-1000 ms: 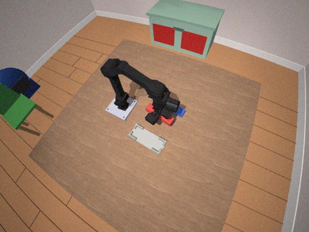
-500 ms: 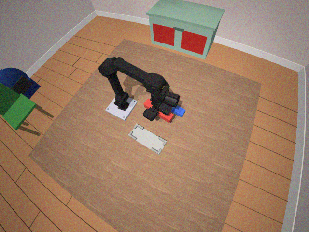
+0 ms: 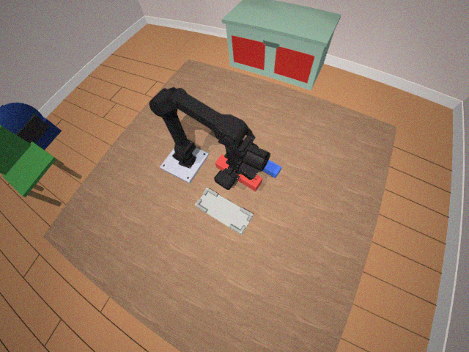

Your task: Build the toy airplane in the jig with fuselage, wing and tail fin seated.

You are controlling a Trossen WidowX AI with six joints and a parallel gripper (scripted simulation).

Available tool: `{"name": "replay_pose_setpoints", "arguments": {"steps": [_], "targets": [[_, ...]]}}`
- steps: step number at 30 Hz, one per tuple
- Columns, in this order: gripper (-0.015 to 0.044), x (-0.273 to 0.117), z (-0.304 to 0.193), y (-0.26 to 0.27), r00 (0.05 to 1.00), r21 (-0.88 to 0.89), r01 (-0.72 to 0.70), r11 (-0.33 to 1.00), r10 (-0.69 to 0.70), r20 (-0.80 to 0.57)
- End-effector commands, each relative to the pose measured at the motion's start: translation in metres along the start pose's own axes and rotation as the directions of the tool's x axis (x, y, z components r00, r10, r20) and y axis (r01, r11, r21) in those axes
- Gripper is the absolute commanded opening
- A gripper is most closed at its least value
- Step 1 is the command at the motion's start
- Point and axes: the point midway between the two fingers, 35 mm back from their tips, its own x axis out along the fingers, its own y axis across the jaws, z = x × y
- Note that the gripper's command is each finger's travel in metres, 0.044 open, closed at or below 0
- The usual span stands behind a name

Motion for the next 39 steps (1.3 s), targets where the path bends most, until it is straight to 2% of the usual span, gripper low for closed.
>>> {"name": "replay_pose_setpoints", "arguments": {"steps": [1,39], "targets": [[0.0000,0.005,0.003,-0.009,1.000,-0.013,-0.002,1.000,0.002,-0.003],[0.0000,0.055,0.004,-0.122,1.000,-0.126,0.006,0.992,-0.007,-0.003]]}}
